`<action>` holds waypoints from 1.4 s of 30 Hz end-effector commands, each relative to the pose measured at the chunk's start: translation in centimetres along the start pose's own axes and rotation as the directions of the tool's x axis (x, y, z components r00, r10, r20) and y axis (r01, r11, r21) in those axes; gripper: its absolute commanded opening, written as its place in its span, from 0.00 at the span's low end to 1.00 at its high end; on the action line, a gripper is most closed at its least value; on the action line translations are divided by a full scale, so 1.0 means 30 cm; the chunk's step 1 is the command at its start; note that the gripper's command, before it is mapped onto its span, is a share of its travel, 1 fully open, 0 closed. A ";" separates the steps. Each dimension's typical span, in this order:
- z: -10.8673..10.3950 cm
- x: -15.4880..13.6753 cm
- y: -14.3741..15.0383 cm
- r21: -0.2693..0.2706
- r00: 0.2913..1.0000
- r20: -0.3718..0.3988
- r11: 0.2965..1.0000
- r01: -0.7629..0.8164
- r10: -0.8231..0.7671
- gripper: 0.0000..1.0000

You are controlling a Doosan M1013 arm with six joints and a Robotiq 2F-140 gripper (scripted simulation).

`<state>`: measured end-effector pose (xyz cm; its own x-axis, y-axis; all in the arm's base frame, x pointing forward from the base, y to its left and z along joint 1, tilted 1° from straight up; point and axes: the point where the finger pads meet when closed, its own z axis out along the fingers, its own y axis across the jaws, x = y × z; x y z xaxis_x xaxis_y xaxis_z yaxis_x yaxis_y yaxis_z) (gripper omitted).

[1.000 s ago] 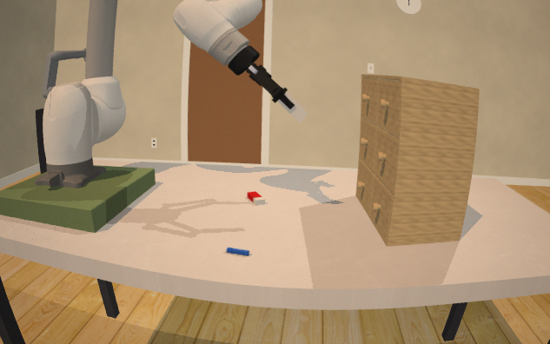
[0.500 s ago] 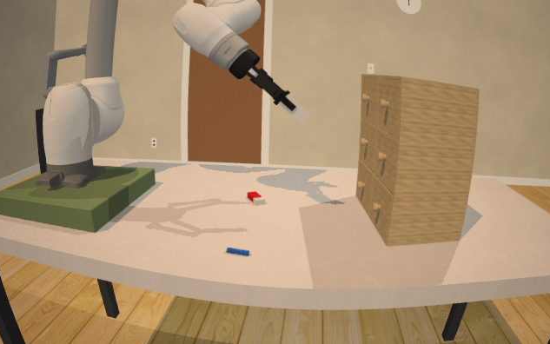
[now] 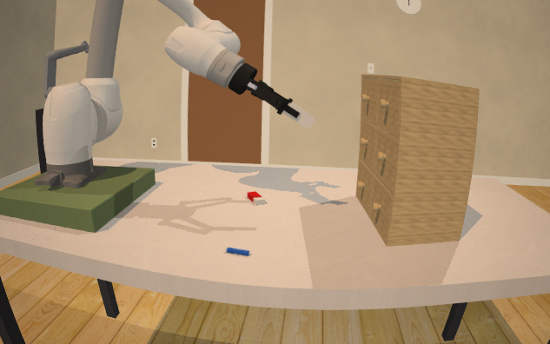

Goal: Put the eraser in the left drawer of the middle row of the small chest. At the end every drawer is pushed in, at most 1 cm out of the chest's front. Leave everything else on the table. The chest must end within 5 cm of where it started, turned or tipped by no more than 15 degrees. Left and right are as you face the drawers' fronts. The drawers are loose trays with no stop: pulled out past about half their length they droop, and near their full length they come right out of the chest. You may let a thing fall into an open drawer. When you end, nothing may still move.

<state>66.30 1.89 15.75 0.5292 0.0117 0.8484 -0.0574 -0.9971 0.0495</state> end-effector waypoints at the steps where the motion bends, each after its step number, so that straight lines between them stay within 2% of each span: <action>1: 0.023 -0.019 0.009 0.111 0.993 -0.117 0.994 -0.009 0.022 1.00; 7: 0.041 -0.023 0.007 0.111 0.986 -0.163 0.994 -0.008 0.027 1.00; 16: 0.053 -0.025 0.005 0.111 0.981 -0.193 0.994 -0.009 0.030 1.00; 31: 0.058 -0.027 0.005 0.111 0.978 -0.206 0.994 -0.008 0.031 1.00; 32: 0.058 -0.027 0.005 0.111 0.978 -0.206 0.994 -0.008 0.031 0.20; 42: 0.058 -0.027 0.005 0.111 0.978 -0.206 0.994 -0.008 0.031 0.20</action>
<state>67.48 1.65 14.38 0.3393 -0.0029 0.9407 0.0313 -0.9994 -0.0144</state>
